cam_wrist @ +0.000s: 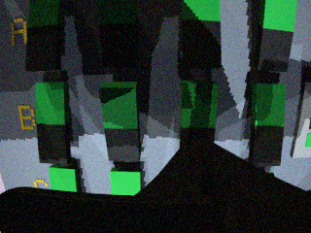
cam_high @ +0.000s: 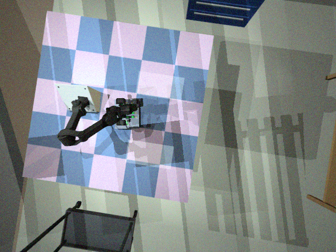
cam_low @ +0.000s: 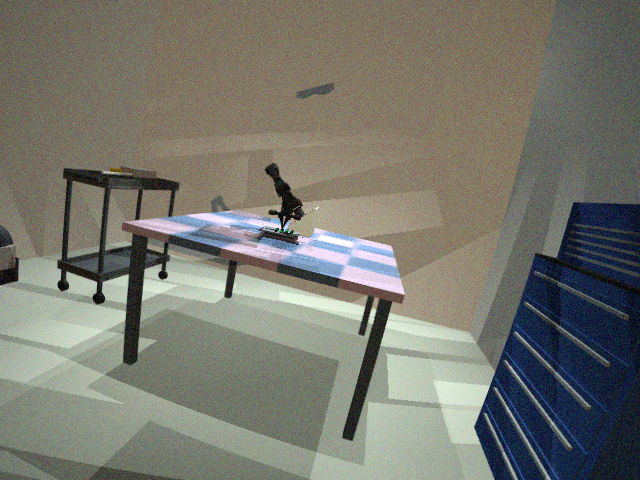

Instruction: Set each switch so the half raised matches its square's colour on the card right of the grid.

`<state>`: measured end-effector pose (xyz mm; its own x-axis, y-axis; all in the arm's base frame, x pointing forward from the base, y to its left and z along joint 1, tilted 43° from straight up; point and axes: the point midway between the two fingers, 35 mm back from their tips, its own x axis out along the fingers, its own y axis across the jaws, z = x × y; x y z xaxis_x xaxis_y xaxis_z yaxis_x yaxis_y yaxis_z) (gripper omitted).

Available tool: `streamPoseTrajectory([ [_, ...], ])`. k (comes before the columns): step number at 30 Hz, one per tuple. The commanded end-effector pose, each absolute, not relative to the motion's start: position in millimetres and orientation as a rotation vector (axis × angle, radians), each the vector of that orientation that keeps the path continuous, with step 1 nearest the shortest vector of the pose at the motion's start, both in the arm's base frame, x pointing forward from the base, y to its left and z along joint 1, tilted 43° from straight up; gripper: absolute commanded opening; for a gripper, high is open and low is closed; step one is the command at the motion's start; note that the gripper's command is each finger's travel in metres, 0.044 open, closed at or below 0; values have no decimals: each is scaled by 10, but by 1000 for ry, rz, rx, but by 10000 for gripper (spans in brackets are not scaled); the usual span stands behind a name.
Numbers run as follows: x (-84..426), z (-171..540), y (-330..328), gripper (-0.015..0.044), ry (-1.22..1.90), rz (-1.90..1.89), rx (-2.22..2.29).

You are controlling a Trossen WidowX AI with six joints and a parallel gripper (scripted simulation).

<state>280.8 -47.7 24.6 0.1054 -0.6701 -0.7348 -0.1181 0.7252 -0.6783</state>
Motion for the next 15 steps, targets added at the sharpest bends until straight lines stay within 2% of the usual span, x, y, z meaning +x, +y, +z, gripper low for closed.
streamPoseTrajectory([
  [1,2810,242,-485,0,1430,-460,-700],
  [10,2813,254,-465,0,1432,-459,-694],
  [15,2774,686,-63,0,1455,-468,-694],
])
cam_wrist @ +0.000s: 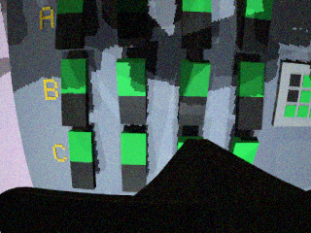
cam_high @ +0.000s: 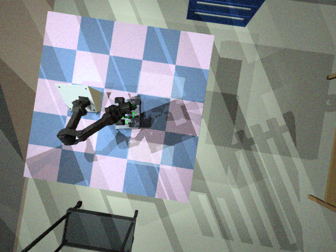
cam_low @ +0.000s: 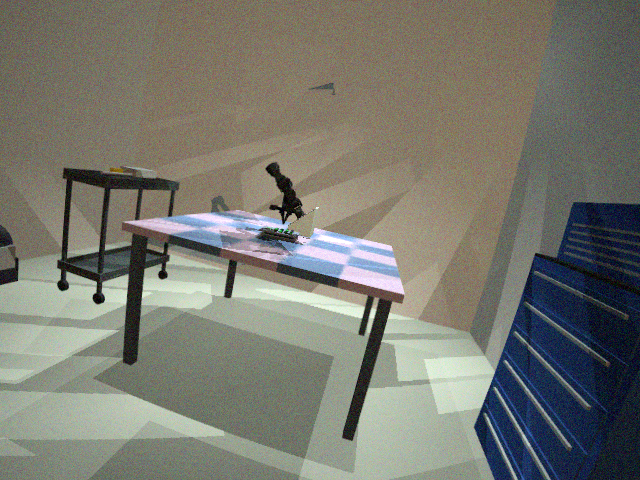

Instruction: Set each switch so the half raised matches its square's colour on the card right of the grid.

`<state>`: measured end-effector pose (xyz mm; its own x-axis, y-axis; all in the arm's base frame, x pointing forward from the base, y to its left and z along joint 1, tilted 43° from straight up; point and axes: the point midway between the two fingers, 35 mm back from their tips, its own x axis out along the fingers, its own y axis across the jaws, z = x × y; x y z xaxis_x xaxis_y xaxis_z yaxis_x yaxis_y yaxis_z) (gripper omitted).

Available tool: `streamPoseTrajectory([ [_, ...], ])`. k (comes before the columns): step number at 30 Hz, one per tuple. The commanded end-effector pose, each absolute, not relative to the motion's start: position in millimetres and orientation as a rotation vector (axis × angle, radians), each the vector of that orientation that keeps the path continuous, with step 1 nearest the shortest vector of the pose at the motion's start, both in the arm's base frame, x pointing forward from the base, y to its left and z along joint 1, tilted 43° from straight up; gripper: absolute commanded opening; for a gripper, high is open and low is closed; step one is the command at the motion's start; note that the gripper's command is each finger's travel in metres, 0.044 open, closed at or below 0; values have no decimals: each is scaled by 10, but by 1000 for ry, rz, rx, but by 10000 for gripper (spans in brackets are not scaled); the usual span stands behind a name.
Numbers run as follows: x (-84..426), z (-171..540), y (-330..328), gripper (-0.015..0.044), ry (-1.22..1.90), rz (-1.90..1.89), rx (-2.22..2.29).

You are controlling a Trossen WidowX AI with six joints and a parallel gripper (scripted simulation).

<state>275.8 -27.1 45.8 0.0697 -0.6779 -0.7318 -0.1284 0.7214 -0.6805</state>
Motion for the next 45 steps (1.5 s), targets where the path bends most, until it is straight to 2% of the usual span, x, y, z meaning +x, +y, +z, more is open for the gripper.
streamPoseTrajectory([
  [1,2769,708,-46,0,1456,-469,-694],
  [6,2716,650,15,0,1457,-466,-693],
  [12,2298,303,338,0,1459,-465,-693],
  [20,2316,46,97,0,1434,-456,-698],
  [45,2334,-129,-68,0,1434,-457,-699],
])
